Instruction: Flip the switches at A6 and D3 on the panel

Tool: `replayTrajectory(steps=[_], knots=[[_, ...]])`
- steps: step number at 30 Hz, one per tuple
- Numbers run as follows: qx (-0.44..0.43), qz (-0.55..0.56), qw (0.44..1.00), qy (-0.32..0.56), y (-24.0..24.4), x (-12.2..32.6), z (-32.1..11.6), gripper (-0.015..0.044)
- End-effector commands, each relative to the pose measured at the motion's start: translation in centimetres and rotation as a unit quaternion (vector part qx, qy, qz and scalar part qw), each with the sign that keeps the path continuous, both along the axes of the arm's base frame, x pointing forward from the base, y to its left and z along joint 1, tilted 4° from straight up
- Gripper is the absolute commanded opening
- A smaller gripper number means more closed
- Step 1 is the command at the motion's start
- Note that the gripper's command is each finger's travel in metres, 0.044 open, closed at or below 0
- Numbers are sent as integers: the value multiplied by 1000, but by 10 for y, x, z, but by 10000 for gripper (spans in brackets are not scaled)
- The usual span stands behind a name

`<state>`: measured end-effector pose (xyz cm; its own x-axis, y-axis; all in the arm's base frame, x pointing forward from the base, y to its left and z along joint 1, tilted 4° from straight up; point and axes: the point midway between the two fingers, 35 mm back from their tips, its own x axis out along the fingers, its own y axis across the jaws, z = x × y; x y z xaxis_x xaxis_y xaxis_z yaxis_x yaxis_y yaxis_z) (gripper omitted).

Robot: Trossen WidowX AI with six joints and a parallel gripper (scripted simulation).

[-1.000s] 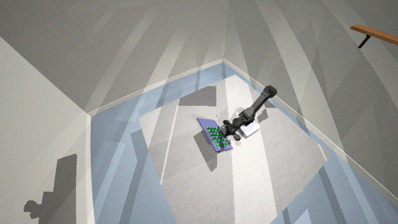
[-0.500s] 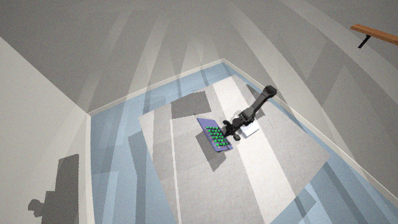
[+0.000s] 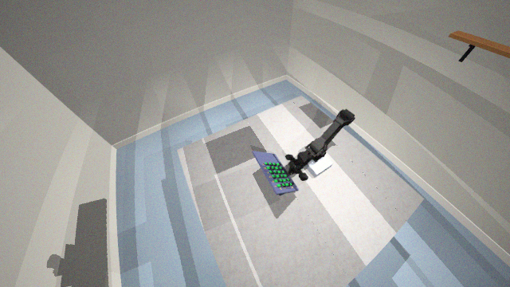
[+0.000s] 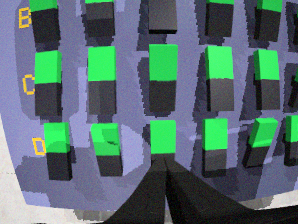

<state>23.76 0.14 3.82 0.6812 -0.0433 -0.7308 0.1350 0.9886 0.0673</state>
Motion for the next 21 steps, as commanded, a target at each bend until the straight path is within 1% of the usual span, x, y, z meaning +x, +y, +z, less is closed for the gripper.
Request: replayTrajectory(steps=[1, 7, 13, 16, 19, 21], knots=[[-1, 2, 1000, 2, 0, -1, -2, 0], [0, 0, 1000, 1, 0, -2, 4, 0], [1, 3, 1000, 13, 3, -32, 40, 0], [1, 3, 1000, 16, 3, -43, 48, 0], [1, 3, 1000, 17, 1, -39, 53, 0], [1, 3, 1000, 17, -6, -26, 69, 0]])
